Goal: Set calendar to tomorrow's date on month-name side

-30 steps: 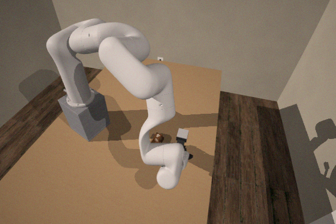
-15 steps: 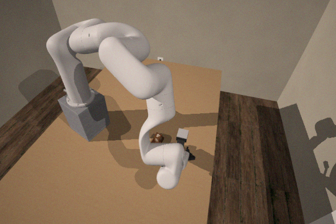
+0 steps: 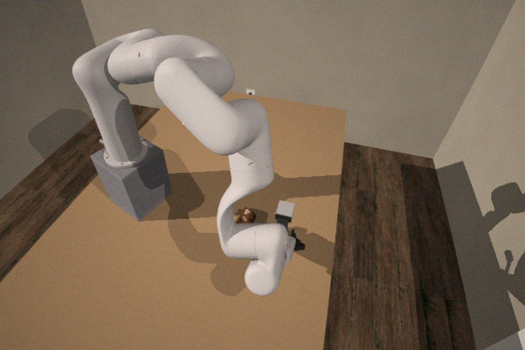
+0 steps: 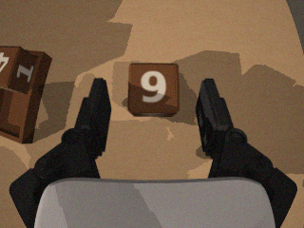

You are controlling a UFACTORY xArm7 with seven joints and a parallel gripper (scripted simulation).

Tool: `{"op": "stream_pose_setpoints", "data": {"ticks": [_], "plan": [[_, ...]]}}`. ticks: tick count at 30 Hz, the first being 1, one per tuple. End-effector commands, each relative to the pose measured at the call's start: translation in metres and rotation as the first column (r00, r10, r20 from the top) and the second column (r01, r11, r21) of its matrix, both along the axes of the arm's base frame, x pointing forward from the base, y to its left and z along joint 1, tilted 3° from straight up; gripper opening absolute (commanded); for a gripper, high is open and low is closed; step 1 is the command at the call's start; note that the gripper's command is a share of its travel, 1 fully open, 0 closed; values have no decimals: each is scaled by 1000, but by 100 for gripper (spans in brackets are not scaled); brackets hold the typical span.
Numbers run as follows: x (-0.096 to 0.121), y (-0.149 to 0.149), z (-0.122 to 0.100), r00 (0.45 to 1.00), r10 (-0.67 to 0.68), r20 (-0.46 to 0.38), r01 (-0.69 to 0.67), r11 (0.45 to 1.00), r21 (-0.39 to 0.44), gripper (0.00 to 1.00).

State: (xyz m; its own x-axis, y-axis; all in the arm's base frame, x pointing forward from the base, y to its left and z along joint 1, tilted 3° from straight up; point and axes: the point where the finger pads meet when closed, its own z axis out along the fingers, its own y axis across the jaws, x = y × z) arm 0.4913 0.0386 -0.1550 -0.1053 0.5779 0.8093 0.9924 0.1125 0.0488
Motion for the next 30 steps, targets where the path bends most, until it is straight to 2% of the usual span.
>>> {"op": "stream_pose_setpoints", "data": {"ticks": [1,10,24,30], "plan": [[2,0,2,1000,0,4,0,1000,-1,71],[1,0,10,1000,0,4,0,1000,-1,71],[-1,0,55,1000,0,4,0,1000,-1,71],[-2,0,64,1000,0,4,0,1000,-1,71]]}}
